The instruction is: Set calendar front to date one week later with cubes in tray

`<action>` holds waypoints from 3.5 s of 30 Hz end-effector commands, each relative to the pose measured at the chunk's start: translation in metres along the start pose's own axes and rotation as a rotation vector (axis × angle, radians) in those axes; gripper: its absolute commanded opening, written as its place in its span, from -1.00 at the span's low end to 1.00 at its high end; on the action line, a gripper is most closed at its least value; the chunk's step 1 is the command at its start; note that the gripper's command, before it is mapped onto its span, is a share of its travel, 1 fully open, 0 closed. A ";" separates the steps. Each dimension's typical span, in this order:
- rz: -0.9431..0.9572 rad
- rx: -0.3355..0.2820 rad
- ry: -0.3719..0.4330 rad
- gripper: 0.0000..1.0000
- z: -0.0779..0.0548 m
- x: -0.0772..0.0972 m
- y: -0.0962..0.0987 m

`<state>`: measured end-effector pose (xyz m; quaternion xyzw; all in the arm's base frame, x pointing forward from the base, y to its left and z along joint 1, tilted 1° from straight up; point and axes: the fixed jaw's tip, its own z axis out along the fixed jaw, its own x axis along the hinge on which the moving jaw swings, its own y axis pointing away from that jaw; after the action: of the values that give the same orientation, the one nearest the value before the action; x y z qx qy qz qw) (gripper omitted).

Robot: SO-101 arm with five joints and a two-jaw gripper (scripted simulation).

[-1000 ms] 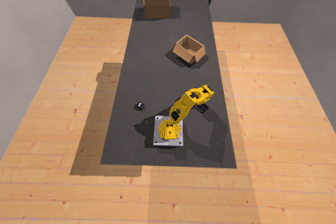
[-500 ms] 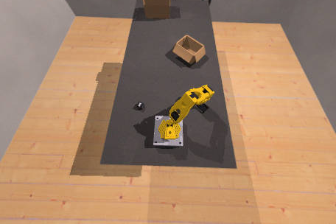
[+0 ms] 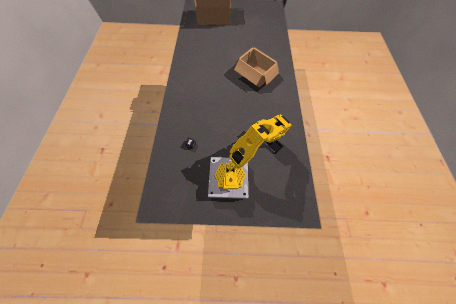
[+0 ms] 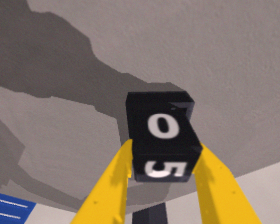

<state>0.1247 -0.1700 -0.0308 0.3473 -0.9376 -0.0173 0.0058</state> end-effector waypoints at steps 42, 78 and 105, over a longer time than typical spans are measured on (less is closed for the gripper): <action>0.015 0.025 0.000 -1.00 -0.027 0.001 -0.005; -0.169 0.026 0.004 -1.00 -0.039 -0.038 0.002; -0.854 0.030 0.018 -1.00 -0.022 -0.156 0.073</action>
<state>0.1946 -0.0207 -0.0081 0.6968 -0.7172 -0.0084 0.0079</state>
